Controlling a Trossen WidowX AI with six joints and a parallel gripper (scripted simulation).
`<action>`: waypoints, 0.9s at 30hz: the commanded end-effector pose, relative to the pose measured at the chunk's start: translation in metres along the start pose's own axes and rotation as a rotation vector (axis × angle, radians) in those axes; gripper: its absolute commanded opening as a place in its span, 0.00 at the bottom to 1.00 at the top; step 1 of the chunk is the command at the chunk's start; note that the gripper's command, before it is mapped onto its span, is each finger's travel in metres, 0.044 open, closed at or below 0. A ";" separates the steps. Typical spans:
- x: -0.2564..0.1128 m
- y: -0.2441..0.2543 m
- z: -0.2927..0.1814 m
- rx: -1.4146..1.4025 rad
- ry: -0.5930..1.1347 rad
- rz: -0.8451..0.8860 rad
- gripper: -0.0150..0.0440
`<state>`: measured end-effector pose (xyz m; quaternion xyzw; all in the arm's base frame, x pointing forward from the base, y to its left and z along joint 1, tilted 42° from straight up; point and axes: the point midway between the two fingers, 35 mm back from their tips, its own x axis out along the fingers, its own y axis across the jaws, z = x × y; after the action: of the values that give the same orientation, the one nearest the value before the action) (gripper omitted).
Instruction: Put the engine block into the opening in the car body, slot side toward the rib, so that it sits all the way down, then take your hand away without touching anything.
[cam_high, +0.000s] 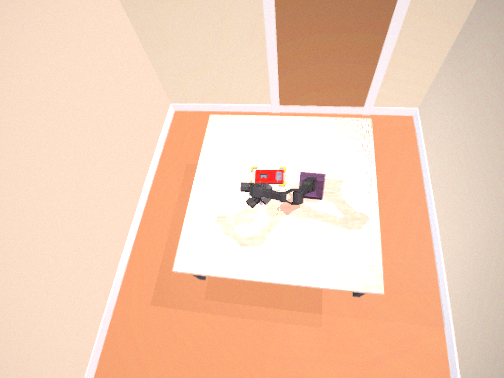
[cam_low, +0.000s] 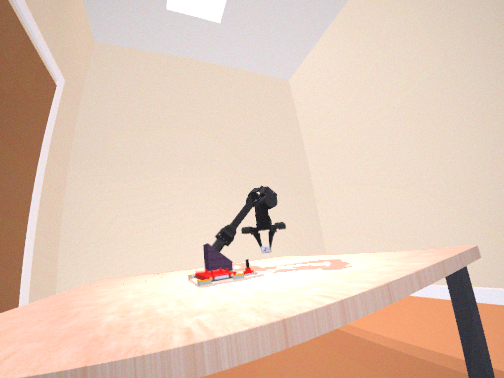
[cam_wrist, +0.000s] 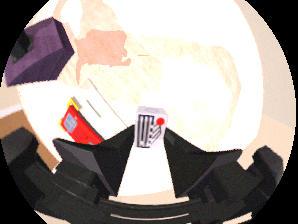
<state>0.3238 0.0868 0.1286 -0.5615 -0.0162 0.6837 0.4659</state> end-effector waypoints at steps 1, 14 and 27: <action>-0.015 -0.001 0.002 -0.008 0.000 -0.007 0.25; -0.051 0.002 0.007 -0.007 -0.004 -0.010 0.25; -0.041 0.018 -0.021 0.327 0.000 -0.006 0.25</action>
<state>0.3230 0.0443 0.1518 -0.5068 0.0572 0.6788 0.5283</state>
